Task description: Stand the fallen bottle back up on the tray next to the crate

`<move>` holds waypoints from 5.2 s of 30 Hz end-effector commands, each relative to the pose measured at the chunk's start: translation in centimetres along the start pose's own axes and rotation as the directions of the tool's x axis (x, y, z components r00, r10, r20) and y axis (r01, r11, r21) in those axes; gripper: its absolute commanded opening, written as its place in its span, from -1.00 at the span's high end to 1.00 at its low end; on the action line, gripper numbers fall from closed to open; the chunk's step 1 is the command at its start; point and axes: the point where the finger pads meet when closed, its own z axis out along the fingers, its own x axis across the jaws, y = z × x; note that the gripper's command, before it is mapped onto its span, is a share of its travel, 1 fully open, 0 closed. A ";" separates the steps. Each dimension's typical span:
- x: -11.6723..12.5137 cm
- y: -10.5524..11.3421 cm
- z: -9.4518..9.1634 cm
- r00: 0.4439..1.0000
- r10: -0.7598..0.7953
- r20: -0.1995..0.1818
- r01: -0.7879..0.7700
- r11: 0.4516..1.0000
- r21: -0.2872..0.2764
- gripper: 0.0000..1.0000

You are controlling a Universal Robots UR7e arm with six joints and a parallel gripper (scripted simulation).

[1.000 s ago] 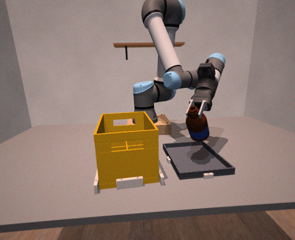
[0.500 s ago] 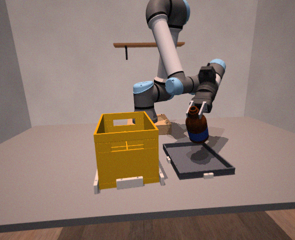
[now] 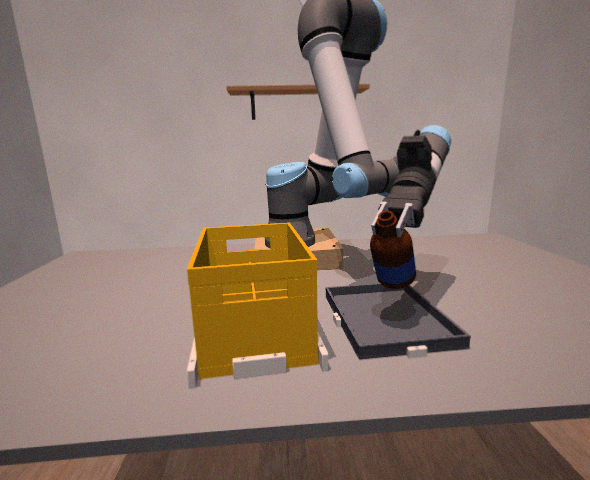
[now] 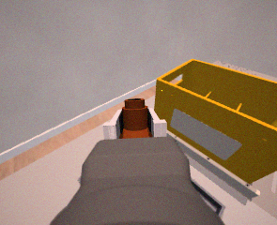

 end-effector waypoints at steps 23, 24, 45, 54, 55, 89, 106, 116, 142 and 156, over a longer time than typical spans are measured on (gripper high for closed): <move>0.1 -0.1 -0.1 1.000 0.002 0.002 -0.002 1.000 0.008 1.00; 0.1 -0.1 -0.1 1.000 0.002 0.002 -0.002 1.000 0.008 1.00; -0.1 -0.1 -0.1 1.000 0.001 0.004 -0.001 1.000 0.020 1.00; -0.4 -0.3 0.0 1.000 0.002 0.008 -0.002 0.999 0.055 1.00; -0.4 -0.3 0.0 1.000 0.001 0.008 -0.002 0.998 0.061 1.00; 0.0 0.0 -0.1 1.000 0.003 0.002 -0.004 0.983 0.183 1.00; 0.0 -0.1 -0.1 1.000 0.005 0.003 -0.005 0.983 0.183 1.00; 0.0 -0.1 -0.1 1.000 0.005 0.003 -0.005 0.983 0.183 1.00; 0.0 0.3 0.1 1.000 0.004 0.002 -0.005 0.983 0.183 1.00; 0.0 1.0 0.6 1.000 0.004 0.002 -0.005 0.983 0.183 1.00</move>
